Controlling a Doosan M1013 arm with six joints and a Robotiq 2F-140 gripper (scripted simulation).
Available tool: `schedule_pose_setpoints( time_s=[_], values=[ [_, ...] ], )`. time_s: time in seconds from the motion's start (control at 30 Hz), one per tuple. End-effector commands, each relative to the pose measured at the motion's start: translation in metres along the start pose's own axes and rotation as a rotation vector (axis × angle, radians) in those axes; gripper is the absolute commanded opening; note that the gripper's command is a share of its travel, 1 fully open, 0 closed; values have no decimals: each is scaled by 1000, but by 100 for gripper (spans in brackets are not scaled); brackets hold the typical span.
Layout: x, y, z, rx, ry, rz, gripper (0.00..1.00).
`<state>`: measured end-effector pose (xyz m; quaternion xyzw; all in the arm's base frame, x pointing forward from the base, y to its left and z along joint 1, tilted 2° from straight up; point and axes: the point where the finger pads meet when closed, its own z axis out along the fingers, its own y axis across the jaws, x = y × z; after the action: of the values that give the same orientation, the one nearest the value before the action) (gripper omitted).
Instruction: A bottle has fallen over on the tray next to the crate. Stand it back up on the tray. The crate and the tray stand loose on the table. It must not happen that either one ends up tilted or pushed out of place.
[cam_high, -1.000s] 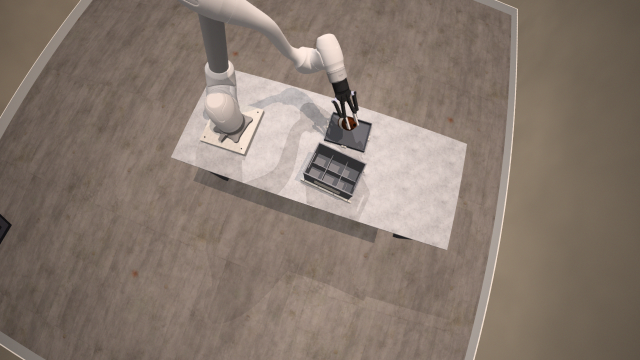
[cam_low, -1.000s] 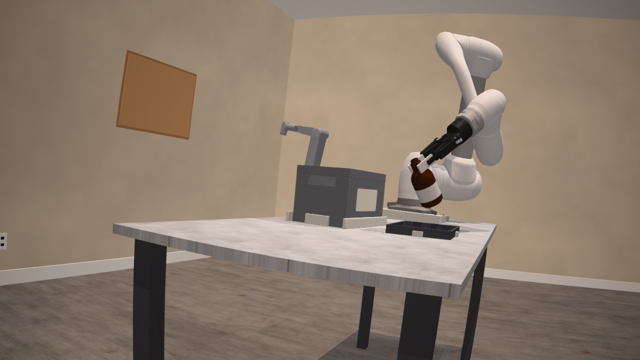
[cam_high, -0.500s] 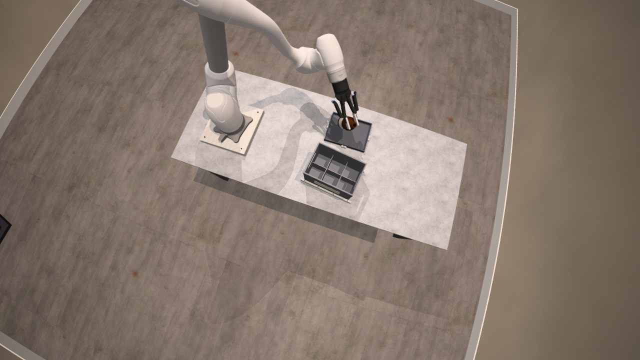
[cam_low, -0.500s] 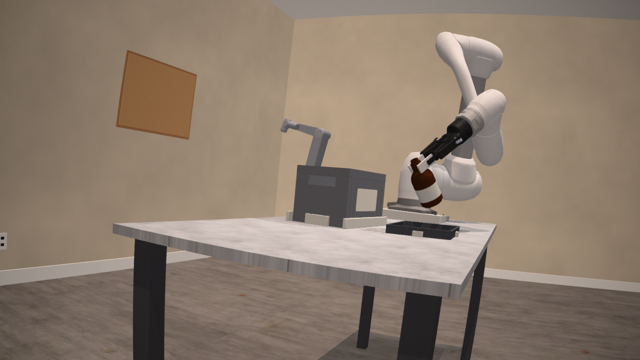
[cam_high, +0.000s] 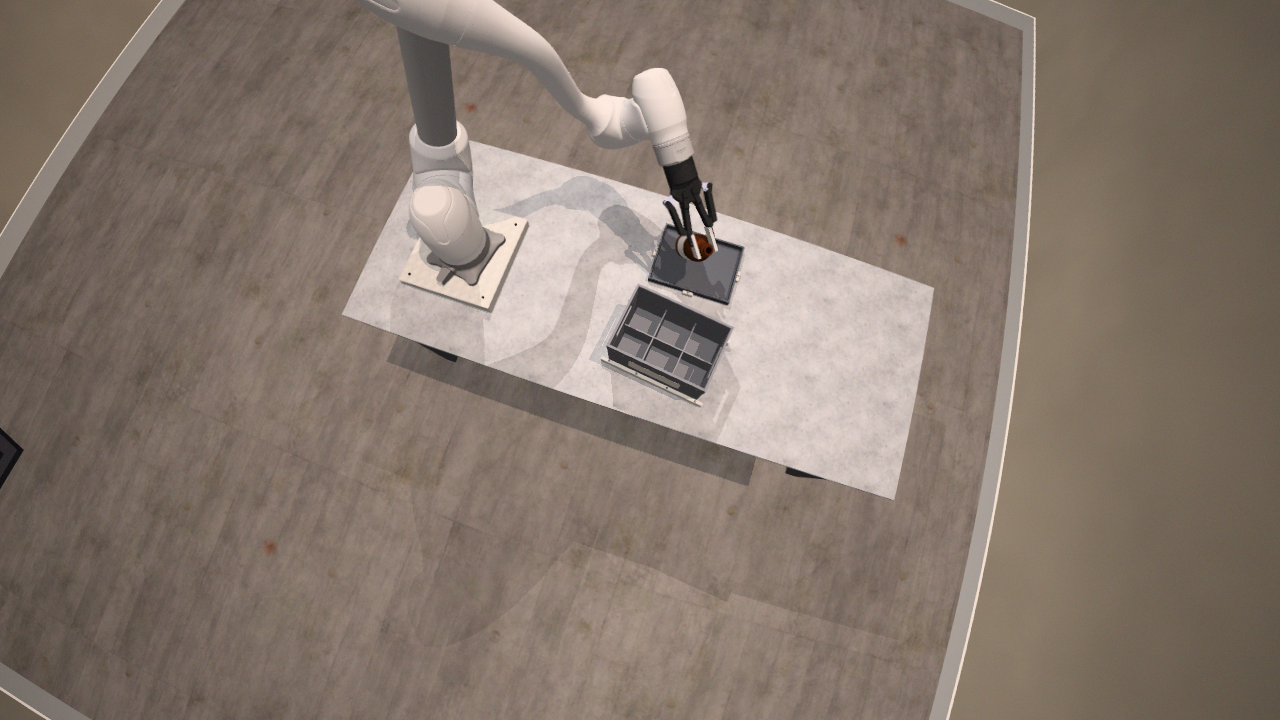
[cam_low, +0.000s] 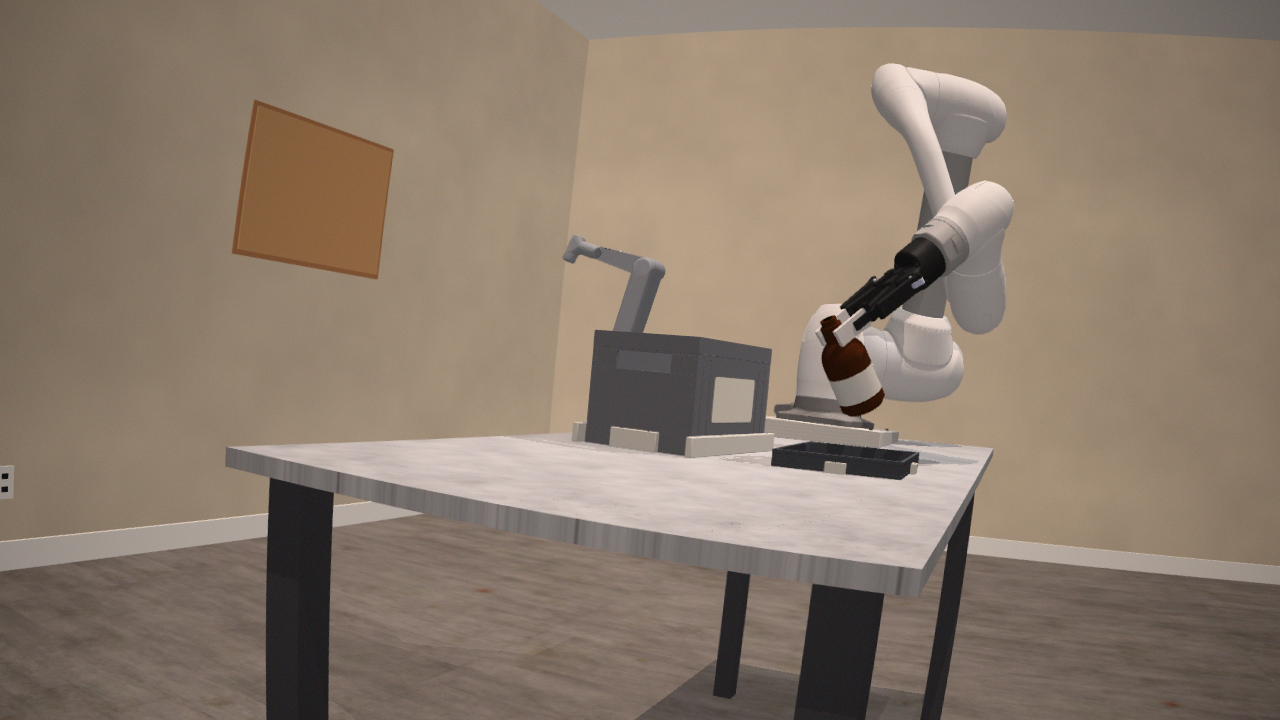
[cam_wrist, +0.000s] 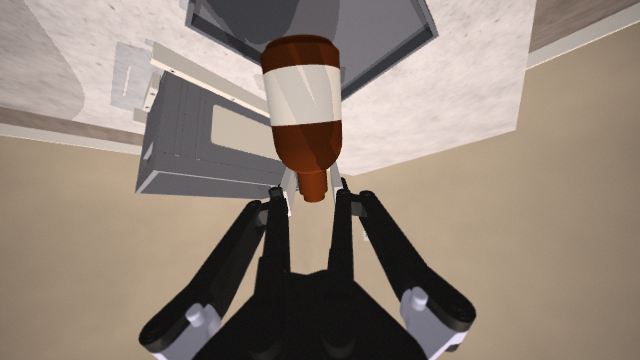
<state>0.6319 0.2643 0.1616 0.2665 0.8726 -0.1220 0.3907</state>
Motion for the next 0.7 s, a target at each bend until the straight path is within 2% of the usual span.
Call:
schedule_pose_setpoints(
  time_s=[0.0,0.67],
  values=[
    [2,-4,2,8,-16,-7,10],
    [4,-4,2,10,-134,-8,10]
  ],
)
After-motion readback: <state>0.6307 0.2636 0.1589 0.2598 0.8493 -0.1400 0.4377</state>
